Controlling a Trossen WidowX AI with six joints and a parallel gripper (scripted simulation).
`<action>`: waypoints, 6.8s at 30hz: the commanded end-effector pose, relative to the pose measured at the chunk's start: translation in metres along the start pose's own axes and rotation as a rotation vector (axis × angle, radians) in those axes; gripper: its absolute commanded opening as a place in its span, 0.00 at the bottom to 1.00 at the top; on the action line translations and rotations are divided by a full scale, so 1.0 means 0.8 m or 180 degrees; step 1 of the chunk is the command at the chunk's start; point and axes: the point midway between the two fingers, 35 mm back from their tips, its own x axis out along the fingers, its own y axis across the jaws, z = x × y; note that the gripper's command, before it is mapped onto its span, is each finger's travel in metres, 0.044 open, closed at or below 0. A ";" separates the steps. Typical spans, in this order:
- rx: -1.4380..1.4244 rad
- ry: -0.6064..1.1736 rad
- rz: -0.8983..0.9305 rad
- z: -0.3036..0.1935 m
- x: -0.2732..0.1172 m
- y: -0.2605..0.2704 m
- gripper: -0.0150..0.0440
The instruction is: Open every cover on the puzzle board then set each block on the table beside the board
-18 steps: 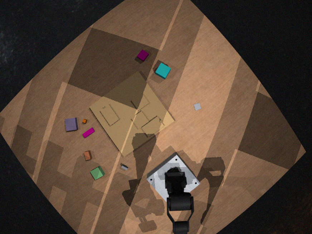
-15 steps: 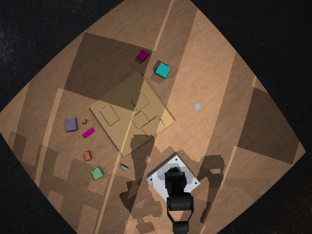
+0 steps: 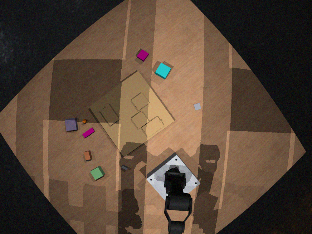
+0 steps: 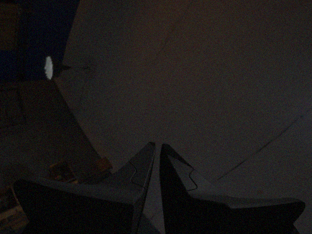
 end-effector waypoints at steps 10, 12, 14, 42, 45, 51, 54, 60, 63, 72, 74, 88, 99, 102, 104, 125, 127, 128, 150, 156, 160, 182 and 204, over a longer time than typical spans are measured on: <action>-0.0086 0.0392 0.0253 -0.072 -0.018 0.011 0.25; -0.0098 0.0455 0.0291 -0.083 -0.021 0.012 0.25; -0.0110 0.0520 0.0334 -0.094 -0.025 0.013 0.25; -0.0237 0.1538 0.0820 -0.248 -0.104 0.008 0.25; -0.0228 0.1601 0.0824 -0.259 -0.114 0.005 0.25; -0.0210 0.1753 0.0840 -0.284 -0.135 -0.004 0.25; -0.0203 0.1872 0.0873 -0.299 -0.147 -0.007 0.25; -0.0181 0.2122 0.0933 -0.327 -0.173 -0.013 0.25; -0.0171 0.2249 0.0958 -0.341 -0.187 -0.018 0.25; -0.0148 0.2638 0.1013 -0.380 -0.229 -0.033 0.25; -0.0143 0.2725 0.1021 -0.388 -0.239 -0.037 0.25; -0.0076 0.3339 0.0998 -0.436 -0.311 -0.071 0.25; -0.0012 0.3832 0.0933 -0.464 -0.371 -0.102 0.25; 0.0004 0.3968 0.0916 -0.471 -0.389 -0.110 0.25; 0.0013 0.4059 0.0901 -0.475 -0.401 -0.116 0.25; 0.0145 0.5010 0.0674 -0.495 -0.528 -0.179 0.25; 0.0161 0.5101 0.0642 -0.495 -0.540 -0.186 0.25; 0.0169 0.5146 0.0625 -0.495 -0.546 -0.189 0.25; 0.0378 0.6132 0.0145 -0.472 -0.681 -0.254 0.25; 0.0444 0.6394 -0.0024 -0.459 -0.716 -0.271 0.25; 0.0491 0.6565 -0.0146 -0.449 -0.739 -0.282 0.25; 0.0780 0.7462 -0.0964 -0.369 -0.857 -0.333 0.25; 0.1161 0.8236 -0.2081 -0.255 -0.953 -0.364 0.25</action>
